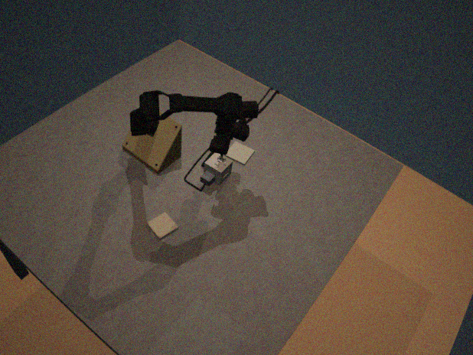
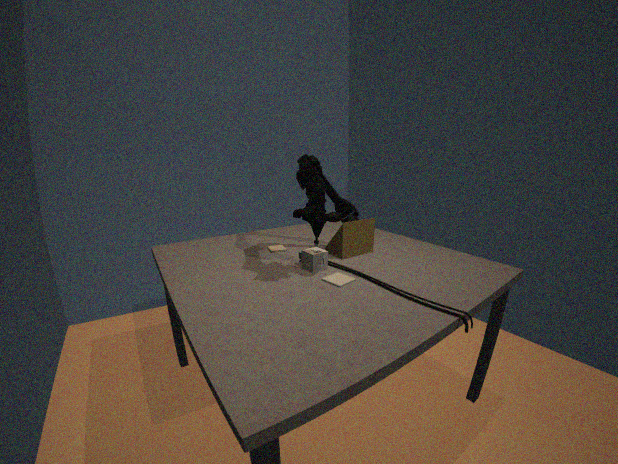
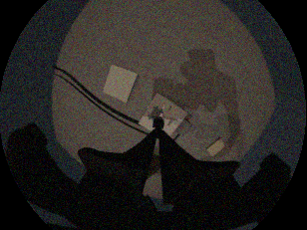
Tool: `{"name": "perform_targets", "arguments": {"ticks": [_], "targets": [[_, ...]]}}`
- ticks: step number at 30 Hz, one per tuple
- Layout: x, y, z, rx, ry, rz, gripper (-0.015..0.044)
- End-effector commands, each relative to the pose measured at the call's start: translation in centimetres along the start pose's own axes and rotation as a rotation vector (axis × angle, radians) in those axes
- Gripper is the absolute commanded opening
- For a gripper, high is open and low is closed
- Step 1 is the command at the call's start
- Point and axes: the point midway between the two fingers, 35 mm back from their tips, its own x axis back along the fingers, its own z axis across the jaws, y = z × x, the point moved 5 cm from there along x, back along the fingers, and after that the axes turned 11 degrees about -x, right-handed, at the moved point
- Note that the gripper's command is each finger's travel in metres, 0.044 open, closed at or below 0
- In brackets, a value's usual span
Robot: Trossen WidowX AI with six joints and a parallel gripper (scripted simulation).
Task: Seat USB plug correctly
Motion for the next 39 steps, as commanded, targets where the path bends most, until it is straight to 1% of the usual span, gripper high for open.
{"name": "perform_targets", "arguments": {"ticks": [1,39], "targets": [[-0.03,-0.01,0.0,-0.118,0.0,0.001,0.0],[-0.03,-0.01,0.0,-1.113,0.0,0.001,0.0]]}}
